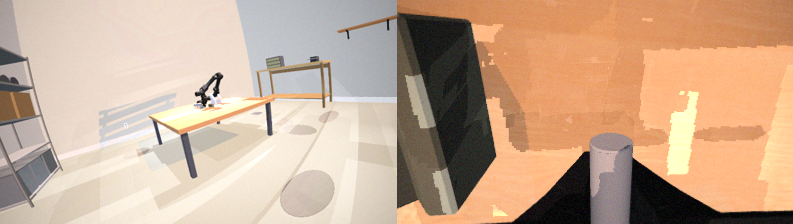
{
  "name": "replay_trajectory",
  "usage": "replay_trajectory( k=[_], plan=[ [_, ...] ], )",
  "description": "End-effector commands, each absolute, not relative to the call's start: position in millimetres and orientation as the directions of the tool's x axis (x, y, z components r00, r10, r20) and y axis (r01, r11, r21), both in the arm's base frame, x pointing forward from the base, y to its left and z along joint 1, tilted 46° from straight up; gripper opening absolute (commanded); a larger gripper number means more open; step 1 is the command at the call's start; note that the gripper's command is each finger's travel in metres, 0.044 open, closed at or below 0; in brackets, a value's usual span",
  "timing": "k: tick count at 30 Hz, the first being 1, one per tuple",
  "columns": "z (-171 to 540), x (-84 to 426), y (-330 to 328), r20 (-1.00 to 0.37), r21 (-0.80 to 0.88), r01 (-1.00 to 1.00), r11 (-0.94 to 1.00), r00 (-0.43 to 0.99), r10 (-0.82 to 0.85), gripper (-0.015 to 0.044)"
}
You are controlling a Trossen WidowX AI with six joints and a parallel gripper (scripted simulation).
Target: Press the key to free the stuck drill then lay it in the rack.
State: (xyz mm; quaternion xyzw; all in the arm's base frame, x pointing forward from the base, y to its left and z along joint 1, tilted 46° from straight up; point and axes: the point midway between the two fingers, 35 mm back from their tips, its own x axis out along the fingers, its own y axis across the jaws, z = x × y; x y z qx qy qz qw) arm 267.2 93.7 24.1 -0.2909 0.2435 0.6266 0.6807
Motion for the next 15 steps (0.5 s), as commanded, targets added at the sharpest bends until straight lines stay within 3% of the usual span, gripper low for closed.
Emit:
replay_trajectory(
  k=[1, 15],
  plan=[
    [24.6, 267.1, 93.4, -0.696, -0.091, -0.995, 0.045, 0.096, 0.712, 0.0000],
    [28.4, 265.8, 95.1, -0.696, -0.089, -0.995, 0.043, 0.093, 0.712, 0.0000]
  ],
)
